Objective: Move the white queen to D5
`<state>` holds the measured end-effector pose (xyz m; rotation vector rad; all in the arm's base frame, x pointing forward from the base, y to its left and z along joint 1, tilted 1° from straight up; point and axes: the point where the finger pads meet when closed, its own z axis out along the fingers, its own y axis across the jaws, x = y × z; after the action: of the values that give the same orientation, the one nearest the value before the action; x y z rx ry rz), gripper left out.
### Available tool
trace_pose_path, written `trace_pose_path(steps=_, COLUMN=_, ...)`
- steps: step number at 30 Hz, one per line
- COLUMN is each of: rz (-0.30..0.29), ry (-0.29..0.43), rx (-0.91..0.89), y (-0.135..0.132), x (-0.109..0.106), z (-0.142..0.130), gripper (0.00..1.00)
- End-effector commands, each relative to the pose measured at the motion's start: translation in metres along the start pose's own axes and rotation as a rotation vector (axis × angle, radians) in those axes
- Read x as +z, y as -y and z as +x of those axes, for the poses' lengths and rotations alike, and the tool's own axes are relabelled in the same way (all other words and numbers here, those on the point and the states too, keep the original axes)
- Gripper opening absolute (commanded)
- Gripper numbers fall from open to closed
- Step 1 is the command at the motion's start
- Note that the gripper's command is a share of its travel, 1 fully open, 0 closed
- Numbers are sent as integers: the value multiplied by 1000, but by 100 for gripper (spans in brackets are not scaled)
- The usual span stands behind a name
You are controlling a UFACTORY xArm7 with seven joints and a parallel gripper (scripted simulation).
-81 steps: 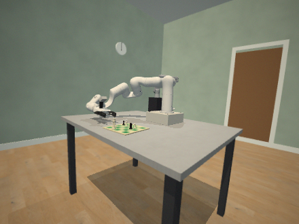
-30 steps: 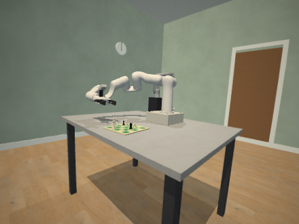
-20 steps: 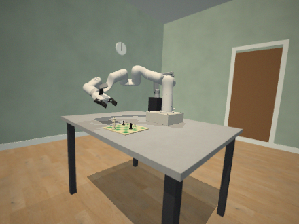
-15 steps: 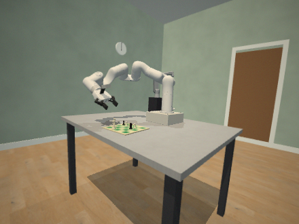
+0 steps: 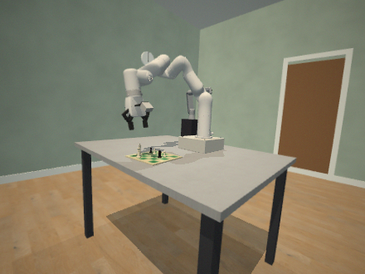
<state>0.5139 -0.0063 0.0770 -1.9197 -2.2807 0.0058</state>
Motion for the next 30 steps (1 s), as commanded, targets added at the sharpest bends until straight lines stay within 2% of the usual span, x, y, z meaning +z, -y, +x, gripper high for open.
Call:
trace_pose_path(steps=1, rz=-75, ry=114, rx=9, y=-4, x=-7, z=7, gripper=100)
trace_pose_path(steps=4, rz=-92, ry=137, rx=4, y=-5, x=-9, z=11, gripper=100)
trace_pose_path(steps=25, rz=-93, ry=136, rx=5, y=-5, x=-9, z=11, gripper=100)
trace_pose_path(steps=30, rz=-122, ry=129, rx=37, y=-8, x=-23, z=11, gripper=100)
